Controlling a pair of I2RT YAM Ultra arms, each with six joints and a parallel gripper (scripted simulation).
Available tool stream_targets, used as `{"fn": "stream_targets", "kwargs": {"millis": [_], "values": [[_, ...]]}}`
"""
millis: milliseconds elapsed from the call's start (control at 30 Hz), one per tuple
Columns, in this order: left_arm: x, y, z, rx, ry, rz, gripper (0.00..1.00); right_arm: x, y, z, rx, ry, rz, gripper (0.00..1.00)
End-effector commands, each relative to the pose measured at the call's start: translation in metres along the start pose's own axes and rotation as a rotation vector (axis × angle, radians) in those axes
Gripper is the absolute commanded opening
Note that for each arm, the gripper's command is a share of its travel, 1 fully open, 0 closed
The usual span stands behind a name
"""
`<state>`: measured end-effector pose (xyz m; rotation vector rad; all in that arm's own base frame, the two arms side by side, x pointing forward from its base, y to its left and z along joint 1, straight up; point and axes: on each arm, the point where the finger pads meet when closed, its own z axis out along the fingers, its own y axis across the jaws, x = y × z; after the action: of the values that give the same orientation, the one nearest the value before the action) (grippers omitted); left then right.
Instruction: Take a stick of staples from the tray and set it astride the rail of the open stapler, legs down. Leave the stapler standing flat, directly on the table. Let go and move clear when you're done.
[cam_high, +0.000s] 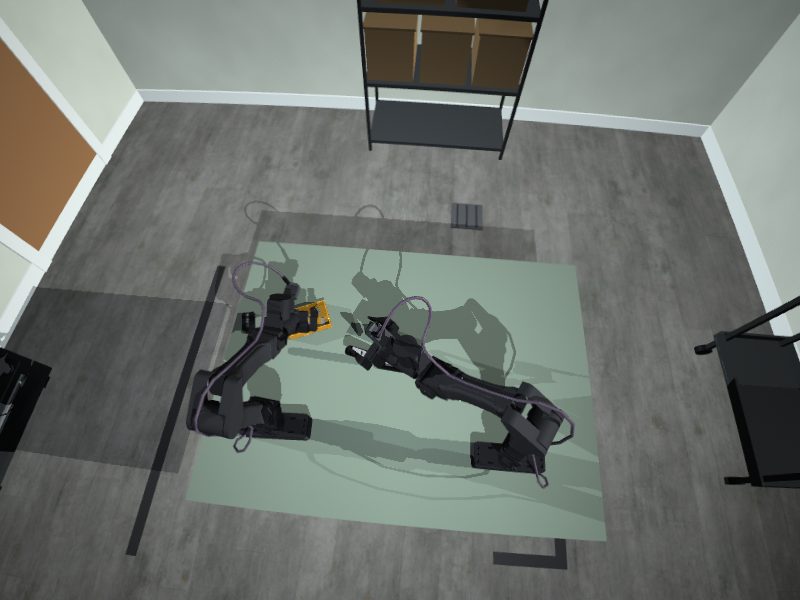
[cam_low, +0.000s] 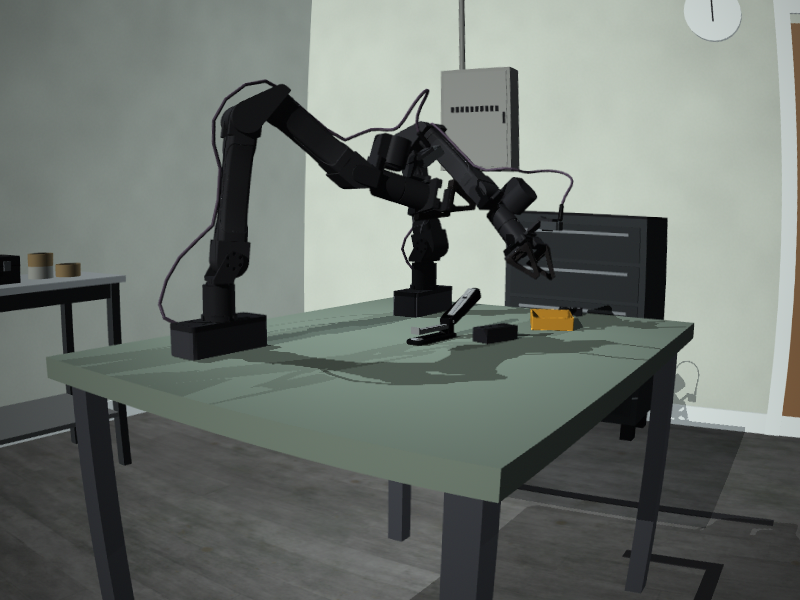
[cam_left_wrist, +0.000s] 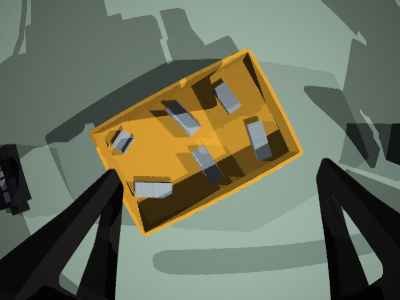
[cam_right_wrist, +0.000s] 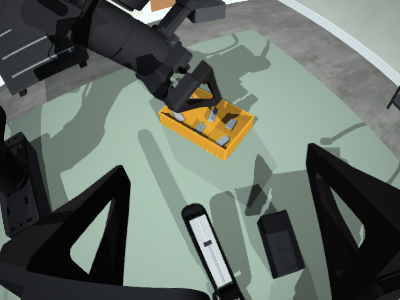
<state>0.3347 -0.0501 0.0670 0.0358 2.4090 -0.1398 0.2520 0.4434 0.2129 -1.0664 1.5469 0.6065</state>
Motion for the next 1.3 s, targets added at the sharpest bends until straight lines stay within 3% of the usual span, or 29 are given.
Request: {"fn": "stream_targets", "kwargs": {"millis": [0, 300, 733, 800, 1267], "values": [[-0.015, 0.003, -0.008, -0.003, -0.051, 0.001, 1.0, -0.02, -0.003, -0.006, 0.007, -0.055, -0.007, 1.0], [-0.012, 0.008, -0.006, -0.036, -0.024, 0.084, 1.0, -0.02, -0.003, -0.006, 0.007, -0.055, -0.007, 1.0], [-0.007, 0.024, 0.012, -0.14, 0.162, 0.669, 1.0, -0.02, -0.003, -0.006, 0.007, -0.055, -0.007, 1.0], [-0.007, 0.024, 0.012, -0.14, 0.162, 0.669, 1.0, -0.02, -0.003, -0.006, 0.007, -0.055, -0.007, 1.0], [-0.006, 0.042, 0.027, -0.158, 0.405, 1.268, 1.0, -0.02, -0.003, -0.006, 0.007, -0.055, -0.007, 1.0]]}}
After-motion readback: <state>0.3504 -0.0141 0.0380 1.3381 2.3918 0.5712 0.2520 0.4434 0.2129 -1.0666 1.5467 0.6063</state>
